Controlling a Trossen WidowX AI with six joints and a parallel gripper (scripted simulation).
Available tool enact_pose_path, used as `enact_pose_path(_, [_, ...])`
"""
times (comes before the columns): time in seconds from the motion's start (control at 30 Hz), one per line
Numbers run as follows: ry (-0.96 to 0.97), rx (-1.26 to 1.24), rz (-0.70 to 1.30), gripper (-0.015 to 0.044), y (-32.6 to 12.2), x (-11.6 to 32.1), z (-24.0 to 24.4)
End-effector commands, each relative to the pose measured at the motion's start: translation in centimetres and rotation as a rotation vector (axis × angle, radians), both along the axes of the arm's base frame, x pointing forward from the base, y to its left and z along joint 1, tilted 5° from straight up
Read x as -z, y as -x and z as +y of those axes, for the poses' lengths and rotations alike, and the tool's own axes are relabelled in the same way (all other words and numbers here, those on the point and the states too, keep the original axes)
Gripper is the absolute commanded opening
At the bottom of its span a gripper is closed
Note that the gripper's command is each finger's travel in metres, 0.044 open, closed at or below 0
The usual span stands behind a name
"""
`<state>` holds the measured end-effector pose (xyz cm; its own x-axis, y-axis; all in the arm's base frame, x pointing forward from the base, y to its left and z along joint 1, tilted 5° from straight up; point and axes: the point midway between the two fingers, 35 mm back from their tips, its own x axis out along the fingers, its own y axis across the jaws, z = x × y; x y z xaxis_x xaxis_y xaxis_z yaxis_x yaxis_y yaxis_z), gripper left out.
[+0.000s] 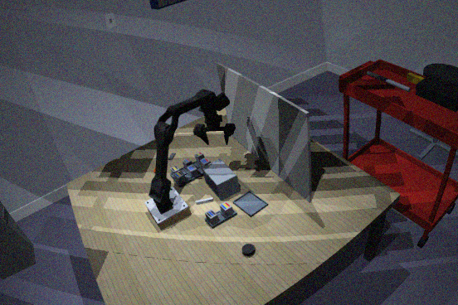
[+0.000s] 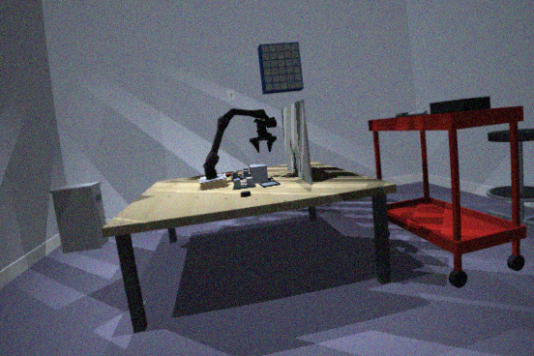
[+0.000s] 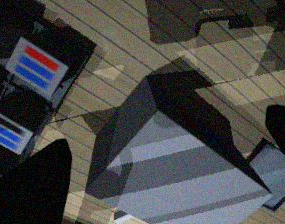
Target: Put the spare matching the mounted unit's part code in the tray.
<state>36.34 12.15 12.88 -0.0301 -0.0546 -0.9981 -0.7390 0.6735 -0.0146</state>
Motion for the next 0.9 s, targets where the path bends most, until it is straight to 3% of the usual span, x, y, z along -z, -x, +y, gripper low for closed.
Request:
enact_pose_path(0.0, [-0.027,-0.551,0.029,0.0440,3.4,2.2,5.7])
enact_pose_path(0.13, [-0.036,-0.792,0.042,0.0440,5.3,3.3,7.9])
enact_pose_path(0.5, [-0.036,-0.792,0.042,0.0440,5.3,3.3,7.9])
enact_pose_path(0.67, [-0.036,-0.792,0.042,0.0309,5.6,5.5,7.8])
enact_pose_path(0.87, [-0.036,-0.792,0.043,0.0300,6.0,7.3,7.7])
